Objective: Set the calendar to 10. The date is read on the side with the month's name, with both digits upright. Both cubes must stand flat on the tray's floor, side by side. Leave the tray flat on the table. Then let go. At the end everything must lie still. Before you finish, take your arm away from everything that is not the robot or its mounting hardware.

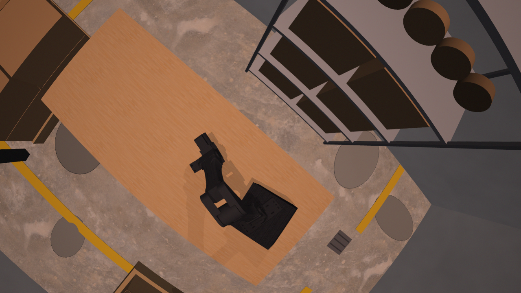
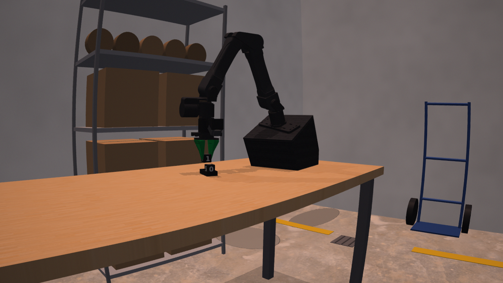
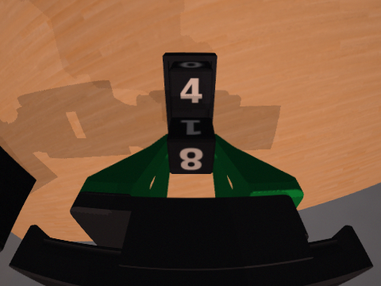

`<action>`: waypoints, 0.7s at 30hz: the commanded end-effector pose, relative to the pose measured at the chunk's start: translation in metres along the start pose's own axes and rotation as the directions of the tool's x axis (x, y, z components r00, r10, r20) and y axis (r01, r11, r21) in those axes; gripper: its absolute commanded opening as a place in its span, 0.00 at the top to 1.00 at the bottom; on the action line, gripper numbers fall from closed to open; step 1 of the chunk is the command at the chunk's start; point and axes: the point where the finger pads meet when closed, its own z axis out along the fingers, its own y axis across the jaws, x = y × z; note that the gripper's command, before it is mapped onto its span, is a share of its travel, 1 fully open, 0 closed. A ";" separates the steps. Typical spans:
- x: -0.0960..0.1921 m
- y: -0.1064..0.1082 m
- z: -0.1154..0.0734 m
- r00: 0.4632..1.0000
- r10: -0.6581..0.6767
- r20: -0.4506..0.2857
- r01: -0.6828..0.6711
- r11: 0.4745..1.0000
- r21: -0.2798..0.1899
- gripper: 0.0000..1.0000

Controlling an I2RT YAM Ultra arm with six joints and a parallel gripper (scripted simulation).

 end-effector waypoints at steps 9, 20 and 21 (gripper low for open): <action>0.000 -0.003 0.000 1.000 -0.001 0.001 0.001 1.000 0.008 0.74; 0.000 -0.003 0.009 1.000 -0.001 0.001 0.001 1.000 0.008 0.74; 0.000 -0.003 0.010 1.000 -0.001 0.001 0.001 1.000 0.008 0.74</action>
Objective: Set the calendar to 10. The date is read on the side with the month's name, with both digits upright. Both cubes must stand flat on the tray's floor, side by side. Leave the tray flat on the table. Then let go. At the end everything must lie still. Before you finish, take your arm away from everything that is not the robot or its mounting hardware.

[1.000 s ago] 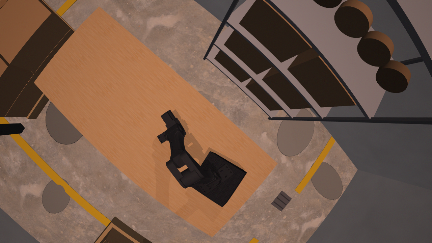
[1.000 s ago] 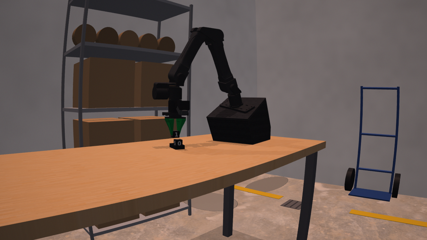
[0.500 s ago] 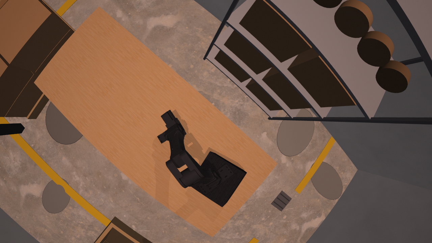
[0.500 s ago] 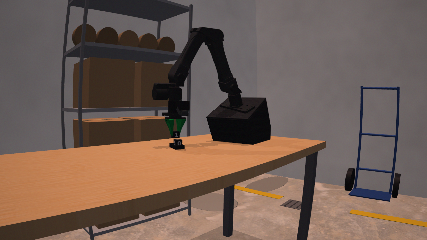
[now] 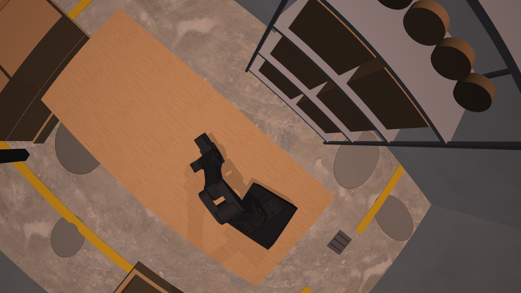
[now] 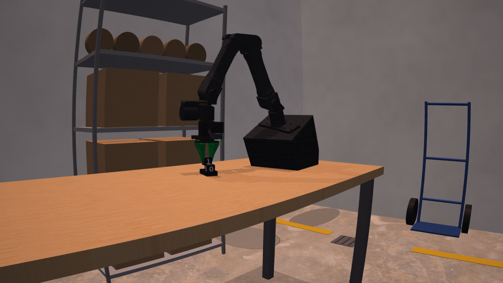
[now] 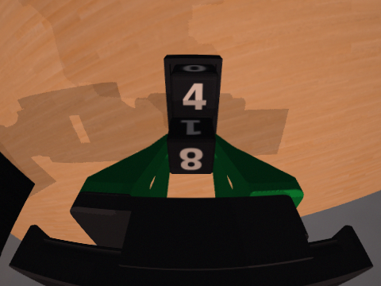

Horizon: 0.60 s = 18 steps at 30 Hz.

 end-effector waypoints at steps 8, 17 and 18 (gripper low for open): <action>0.000 -0.005 0.004 1.000 -0.002 0.001 0.002 1.000 0.018 0.74; 0.000 -0.005 0.009 1.000 -0.002 0.002 0.002 1.000 0.018 0.74; 0.000 -0.005 0.010 1.000 -0.002 0.002 0.002 1.000 0.018 0.74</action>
